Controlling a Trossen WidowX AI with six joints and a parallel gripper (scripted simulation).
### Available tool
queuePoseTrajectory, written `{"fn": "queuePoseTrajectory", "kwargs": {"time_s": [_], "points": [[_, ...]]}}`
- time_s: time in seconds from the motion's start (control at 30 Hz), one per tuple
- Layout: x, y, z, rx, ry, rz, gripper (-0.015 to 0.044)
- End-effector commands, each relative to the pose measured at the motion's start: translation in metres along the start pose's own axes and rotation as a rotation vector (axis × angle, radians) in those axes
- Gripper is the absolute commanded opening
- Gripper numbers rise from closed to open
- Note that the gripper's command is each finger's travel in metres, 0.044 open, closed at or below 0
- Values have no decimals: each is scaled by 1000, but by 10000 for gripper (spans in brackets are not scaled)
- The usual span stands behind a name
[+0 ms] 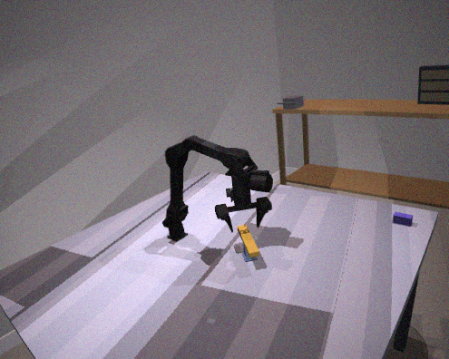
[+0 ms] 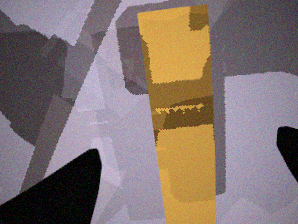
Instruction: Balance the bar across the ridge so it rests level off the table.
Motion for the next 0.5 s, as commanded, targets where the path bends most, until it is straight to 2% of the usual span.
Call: {"fn": "queuePoseTrajectory", "kwargs": {"time_s": [0.0, 0.1, 0.47], "points": [[-1, -1, -43, 9, -9, 0, 440], [2, 2, -68, 9, -9, 1, 440], [2, 2, -70, 9, -9, 1, 440]]}}
Point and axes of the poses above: the point midway between the two fingers, 35 mm back from their tips, its own z axis out along the fingers, its own x axis across the jaws, y = z × x, the point moved 4 cm from there along -z, back along the fingers, and after that the axes turned 3 degrees about -z, right-handed, at the moved point
